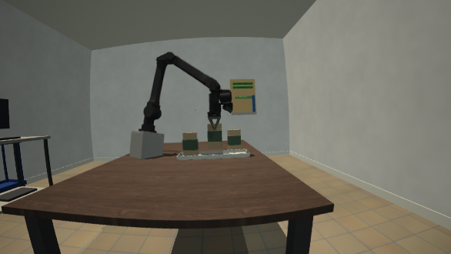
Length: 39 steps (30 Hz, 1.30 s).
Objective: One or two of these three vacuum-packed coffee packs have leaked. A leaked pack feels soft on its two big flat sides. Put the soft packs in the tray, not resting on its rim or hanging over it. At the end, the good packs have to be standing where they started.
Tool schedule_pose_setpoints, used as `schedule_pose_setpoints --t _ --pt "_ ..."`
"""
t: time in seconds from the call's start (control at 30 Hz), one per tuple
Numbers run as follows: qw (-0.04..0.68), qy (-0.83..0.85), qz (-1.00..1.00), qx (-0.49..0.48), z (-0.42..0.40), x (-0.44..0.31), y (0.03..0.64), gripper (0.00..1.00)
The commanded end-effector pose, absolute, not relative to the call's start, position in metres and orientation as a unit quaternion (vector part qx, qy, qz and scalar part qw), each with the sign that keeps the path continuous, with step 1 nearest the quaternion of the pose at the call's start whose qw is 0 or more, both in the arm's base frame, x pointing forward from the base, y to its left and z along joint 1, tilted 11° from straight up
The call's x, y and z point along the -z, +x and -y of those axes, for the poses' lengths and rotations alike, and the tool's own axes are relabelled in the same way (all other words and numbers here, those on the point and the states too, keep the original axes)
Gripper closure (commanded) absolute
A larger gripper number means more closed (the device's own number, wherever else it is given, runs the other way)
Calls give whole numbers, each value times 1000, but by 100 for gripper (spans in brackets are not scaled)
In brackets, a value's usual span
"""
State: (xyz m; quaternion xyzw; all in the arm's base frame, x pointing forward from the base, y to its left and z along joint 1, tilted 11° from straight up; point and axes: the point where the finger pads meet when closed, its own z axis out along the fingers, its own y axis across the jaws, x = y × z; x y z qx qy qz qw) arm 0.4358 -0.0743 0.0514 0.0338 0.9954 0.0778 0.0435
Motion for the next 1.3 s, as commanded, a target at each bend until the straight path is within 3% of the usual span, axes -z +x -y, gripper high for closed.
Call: schedule_pose_setpoints --t 0.0,1.13,1.27 --pt "75 35 -994 -72 89 -80 462 76" --pt "93 36 -993 -69 83 -74 472 76" --pt "65 33 -995 -75 73 -40 462 76"
